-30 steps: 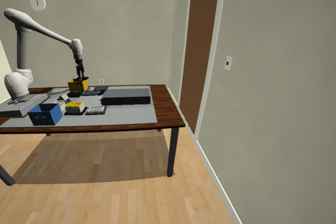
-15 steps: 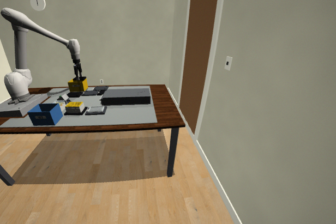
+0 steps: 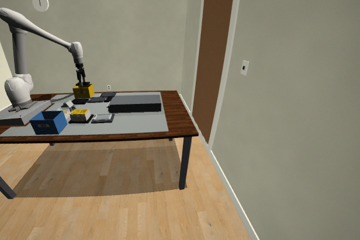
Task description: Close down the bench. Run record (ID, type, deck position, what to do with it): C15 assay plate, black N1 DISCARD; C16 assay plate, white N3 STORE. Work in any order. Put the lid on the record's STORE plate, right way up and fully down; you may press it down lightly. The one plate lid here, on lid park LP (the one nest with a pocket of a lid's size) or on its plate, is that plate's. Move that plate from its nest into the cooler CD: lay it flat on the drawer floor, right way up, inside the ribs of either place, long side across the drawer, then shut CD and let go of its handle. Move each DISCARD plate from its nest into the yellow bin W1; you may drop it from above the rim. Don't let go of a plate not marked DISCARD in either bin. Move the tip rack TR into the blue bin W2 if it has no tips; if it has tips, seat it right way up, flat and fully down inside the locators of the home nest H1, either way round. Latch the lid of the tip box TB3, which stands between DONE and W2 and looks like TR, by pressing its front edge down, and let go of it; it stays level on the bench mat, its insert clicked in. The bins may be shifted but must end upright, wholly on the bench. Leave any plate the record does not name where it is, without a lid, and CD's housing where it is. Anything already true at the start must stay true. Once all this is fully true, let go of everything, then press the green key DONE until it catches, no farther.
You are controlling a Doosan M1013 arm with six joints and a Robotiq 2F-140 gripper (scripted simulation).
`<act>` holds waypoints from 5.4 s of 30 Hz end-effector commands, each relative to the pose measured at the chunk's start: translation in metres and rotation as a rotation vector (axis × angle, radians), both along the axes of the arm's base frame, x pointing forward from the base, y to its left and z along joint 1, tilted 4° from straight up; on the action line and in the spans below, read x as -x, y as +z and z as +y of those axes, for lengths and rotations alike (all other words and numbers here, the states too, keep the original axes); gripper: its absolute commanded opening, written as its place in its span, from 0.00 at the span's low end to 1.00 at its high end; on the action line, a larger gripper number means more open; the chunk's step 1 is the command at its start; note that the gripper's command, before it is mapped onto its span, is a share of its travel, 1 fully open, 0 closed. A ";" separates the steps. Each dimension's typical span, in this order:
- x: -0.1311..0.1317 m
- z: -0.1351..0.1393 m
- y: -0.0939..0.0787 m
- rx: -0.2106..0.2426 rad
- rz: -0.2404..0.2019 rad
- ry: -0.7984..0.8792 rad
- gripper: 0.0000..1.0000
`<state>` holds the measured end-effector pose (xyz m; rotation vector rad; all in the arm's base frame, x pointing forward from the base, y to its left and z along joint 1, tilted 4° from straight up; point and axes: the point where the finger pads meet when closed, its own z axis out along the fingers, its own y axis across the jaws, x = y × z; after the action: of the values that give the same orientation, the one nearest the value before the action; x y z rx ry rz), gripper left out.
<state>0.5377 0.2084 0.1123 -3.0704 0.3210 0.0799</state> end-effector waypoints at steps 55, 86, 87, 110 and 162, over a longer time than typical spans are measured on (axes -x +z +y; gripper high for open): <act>0.004 -0.020 0.000 0.002 0.002 -0.042 0.66; -0.010 -0.127 -0.002 0.002 0.002 -0.042 0.66; -0.010 -0.131 -0.003 0.002 0.002 -0.042 0.66; -0.020 -0.206 -0.004 0.002 0.002 -0.042 0.66; -0.043 -0.389 -0.009 0.002 0.002 -0.042 0.66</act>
<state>0.5797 -0.1758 0.1036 -3.0639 0.3868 0.0819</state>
